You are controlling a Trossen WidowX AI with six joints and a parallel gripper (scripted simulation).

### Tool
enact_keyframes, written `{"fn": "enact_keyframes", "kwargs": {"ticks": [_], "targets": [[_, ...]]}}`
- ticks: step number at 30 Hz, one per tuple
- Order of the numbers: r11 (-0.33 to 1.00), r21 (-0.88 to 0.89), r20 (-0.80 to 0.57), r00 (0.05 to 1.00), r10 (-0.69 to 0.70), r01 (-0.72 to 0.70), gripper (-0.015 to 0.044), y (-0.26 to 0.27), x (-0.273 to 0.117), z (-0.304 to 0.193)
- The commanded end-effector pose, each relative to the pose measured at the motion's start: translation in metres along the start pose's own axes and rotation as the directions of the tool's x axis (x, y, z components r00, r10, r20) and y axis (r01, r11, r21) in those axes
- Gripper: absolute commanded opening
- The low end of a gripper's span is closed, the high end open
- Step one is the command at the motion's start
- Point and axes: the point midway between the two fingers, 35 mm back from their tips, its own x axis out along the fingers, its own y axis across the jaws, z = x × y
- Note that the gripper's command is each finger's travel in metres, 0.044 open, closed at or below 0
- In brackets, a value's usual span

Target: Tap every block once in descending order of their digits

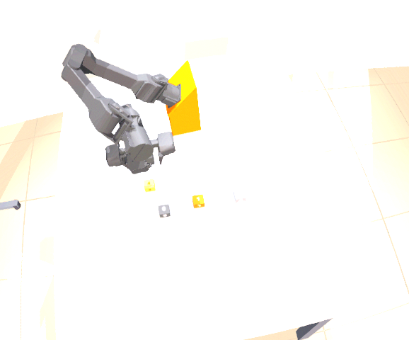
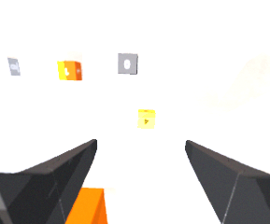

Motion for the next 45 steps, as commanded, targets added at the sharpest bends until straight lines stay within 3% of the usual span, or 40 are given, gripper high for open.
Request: {"fn": "enact_keyframes", "kwargs": {"ticks": [1, 20, 33, 45], "targets": [[0.999, 0.034, -0.011, 0.999, -0.034, 0.035, 0.04, -0.007, 0.0, -0.006], [0.999, 0.034, -0.011, 0.999, -0.034, 0.034, 0.04, -0.005, 0.0, -0.005], [0.999, 0.037, -0.008, 1.0, -0.028, 0.028, 0.04, 0.131, 0.004, 0.065], [0.999, 0.037, -0.008, 1.0, -0.028, 0.028, 0.04, 0.134, 0.004, 0.065]]}}
